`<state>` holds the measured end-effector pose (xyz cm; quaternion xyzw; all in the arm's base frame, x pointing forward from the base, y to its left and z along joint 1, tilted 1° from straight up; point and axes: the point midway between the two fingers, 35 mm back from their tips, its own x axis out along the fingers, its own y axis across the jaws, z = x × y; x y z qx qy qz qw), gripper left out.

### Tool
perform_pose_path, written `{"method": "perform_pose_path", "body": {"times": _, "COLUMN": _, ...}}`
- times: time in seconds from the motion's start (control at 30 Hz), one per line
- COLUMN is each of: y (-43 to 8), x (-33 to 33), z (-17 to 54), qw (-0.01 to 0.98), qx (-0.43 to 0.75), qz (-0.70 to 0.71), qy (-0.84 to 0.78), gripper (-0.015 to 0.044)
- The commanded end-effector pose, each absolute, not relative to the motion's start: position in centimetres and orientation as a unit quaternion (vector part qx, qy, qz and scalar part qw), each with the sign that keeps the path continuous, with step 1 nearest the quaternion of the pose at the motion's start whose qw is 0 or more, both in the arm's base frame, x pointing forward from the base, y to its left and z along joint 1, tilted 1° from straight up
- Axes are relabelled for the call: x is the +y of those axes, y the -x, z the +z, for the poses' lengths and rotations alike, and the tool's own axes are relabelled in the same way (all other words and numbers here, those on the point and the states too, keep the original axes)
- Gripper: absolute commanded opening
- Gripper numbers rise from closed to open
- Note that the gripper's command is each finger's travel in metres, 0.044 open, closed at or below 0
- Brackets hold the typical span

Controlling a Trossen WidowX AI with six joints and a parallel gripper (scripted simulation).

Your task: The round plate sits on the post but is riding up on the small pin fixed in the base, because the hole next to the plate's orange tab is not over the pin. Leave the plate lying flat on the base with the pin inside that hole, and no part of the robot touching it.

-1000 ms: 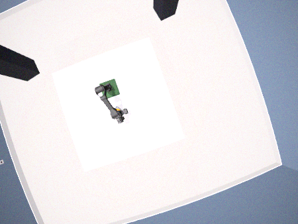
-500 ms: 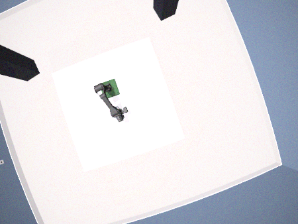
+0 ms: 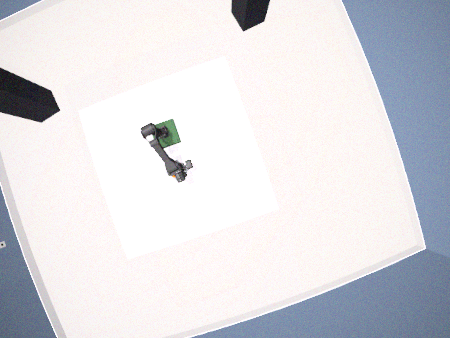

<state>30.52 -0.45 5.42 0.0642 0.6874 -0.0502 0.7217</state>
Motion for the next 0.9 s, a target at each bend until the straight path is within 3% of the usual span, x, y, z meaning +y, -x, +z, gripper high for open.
{"method": "perform_pose_path", "body": {"times": 0.0, "y": -29.8, "x": -0.4, "z": 5.0, "qw": 0.715, "qx": 0.694, "qz": -0.05, "qy": -0.066, "gripper": 0.0}}
{"method": "perform_pose_path", "body": {"times": 0.87, "y": -27.9, "x": -1.0, "z": 5.0, "qw": 0.715, "qx": 0.694, "qz": -0.05, "qy": -0.066, "gripper": 0.0}}
